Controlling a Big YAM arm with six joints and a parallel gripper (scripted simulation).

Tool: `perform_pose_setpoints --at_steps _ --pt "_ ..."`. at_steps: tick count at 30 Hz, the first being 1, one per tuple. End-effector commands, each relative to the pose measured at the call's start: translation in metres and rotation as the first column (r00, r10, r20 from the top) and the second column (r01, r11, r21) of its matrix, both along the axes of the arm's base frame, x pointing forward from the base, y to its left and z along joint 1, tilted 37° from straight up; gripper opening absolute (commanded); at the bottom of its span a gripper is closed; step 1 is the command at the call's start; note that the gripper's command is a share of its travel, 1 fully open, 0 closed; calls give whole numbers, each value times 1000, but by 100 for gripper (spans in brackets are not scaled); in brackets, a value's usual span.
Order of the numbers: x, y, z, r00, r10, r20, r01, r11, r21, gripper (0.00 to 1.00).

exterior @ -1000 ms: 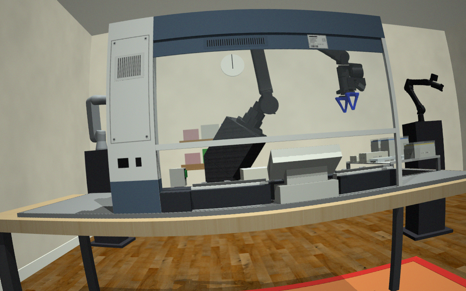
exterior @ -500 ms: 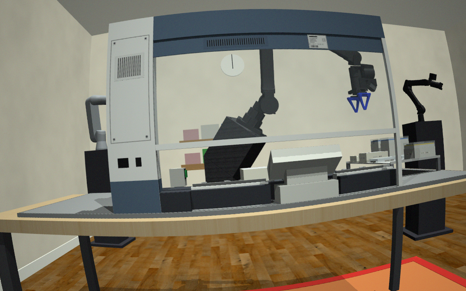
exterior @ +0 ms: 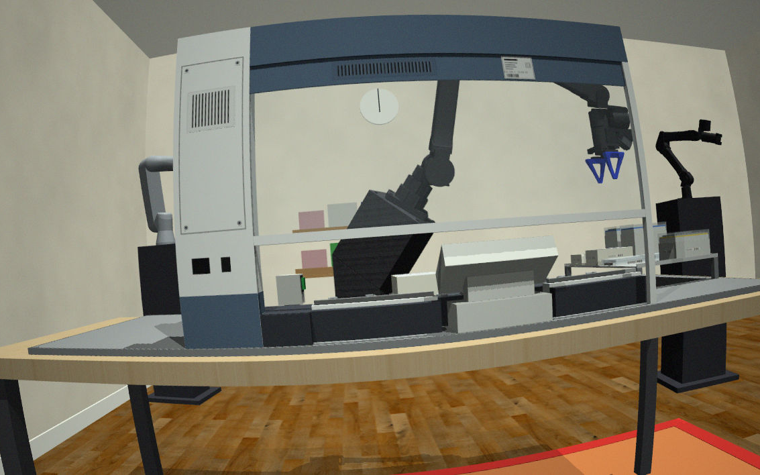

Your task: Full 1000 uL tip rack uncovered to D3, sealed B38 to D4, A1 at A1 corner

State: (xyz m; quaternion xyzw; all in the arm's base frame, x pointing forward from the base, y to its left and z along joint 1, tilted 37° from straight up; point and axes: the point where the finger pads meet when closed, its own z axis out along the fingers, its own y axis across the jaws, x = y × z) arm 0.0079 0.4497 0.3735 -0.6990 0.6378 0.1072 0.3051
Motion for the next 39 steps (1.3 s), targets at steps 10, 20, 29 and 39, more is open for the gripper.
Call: perform_pose_setpoints --at_steps 10,20,29,39 --pt "-15 54 55 1000 3 -9 -3 999 43 100" --pt "-20 85 77 1000 3 -9 -3 999 44 100" --pt "-21 96 58 1000 4 -2 -4 1000 -9 100" --pt "-64 100 49 1000 8 -4 -8 1000 5 100"
